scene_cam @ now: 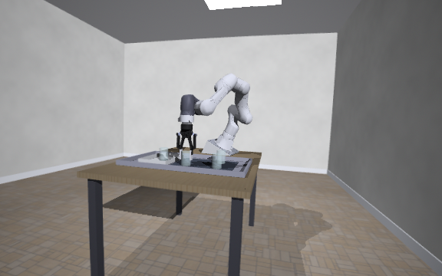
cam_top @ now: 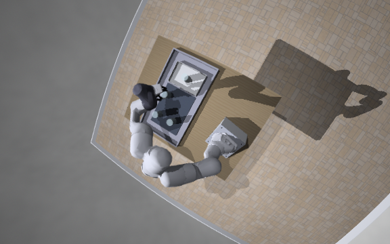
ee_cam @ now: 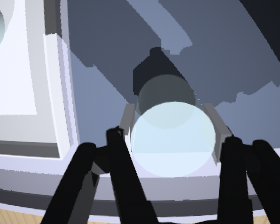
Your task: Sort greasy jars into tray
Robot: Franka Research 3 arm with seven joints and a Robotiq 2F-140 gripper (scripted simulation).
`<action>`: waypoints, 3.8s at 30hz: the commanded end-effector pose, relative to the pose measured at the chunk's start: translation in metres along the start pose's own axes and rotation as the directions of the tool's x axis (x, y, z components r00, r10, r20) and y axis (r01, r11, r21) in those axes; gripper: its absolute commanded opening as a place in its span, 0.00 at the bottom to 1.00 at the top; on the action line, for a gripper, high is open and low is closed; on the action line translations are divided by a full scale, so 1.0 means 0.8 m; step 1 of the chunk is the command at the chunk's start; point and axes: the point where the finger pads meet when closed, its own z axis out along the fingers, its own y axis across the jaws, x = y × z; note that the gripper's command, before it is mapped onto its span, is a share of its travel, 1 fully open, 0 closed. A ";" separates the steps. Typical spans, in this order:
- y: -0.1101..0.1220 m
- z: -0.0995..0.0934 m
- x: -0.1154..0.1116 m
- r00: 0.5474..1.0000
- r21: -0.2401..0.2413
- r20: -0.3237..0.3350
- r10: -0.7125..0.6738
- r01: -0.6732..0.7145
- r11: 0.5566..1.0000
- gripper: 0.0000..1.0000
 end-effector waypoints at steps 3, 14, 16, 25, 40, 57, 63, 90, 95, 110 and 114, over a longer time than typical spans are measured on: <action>0.000 0.001 -0.001 1.000 0.000 0.003 -0.003 0.003 1.000 0.42; 0.000 0.001 -0.001 1.000 0.000 0.003 -0.003 0.003 1.000 0.39; 0.000 0.001 -0.001 1.000 0.000 0.003 -0.003 0.003 1.000 0.39; 0.000 0.001 -0.001 1.000 0.000 0.003 -0.003 0.003 1.000 0.39; 0.000 0.001 -0.001 1.000 0.000 0.003 -0.003 0.003 1.000 0.36; 0.000 0.001 -0.001 1.000 0.000 0.003 -0.003 0.003 1.000 0.33; 0.000 0.001 -0.001 1.000 0.000 0.003 -0.003 0.003 1.000 0.00; 0.000 -0.046 -0.001 1.000 0.000 0.003 -0.003 0.003 1.000 0.00; 0.000 -0.062 -0.001 1.000 0.000 0.003 -0.003 0.003 1.000 0.00; 0.000 -0.106 -0.001 1.000 0.000 0.003 -0.003 0.003 1.000 0.00; 0.000 -0.119 -0.001 1.000 0.000 0.003 -0.003 0.003 1.000 0.00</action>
